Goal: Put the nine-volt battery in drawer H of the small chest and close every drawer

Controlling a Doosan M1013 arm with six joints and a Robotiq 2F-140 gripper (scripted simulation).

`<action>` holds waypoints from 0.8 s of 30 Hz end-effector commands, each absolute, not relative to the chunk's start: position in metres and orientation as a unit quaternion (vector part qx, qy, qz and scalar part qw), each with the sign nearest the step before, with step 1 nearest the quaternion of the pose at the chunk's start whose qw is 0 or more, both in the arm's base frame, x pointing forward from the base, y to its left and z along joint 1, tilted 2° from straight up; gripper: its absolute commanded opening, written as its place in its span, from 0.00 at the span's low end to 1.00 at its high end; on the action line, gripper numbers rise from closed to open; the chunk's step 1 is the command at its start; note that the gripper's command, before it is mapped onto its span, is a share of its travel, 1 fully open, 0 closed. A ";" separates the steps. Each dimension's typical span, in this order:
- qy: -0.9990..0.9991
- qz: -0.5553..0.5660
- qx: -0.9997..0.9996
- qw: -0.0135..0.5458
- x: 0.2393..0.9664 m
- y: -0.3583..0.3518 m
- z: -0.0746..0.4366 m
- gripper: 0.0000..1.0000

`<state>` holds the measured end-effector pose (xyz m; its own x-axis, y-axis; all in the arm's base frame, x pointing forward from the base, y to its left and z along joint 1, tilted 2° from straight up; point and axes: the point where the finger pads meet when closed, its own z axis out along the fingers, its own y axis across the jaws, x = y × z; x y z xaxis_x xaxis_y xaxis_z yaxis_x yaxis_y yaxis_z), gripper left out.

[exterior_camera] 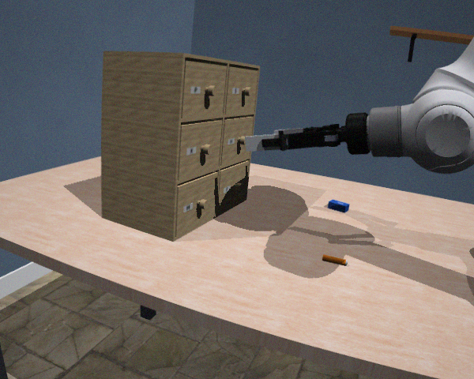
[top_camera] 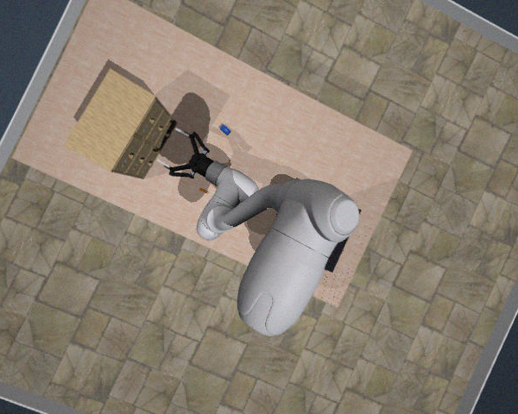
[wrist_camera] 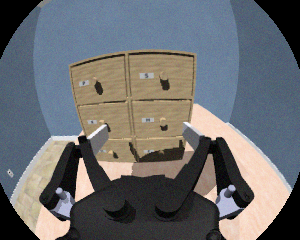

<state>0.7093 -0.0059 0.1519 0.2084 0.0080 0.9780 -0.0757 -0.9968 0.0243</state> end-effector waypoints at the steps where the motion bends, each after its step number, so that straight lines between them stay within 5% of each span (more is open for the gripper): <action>1: -0.022 0.622 0.782 0.033 0.708 -0.006 0.153 1.00; 24: -0.026 0.522 0.852 0.030 0.690 -0.004 0.170 1.00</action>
<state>0.6933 -0.0042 0.1671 0.4046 -0.0089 0.9145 -0.0746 -0.9969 0.0233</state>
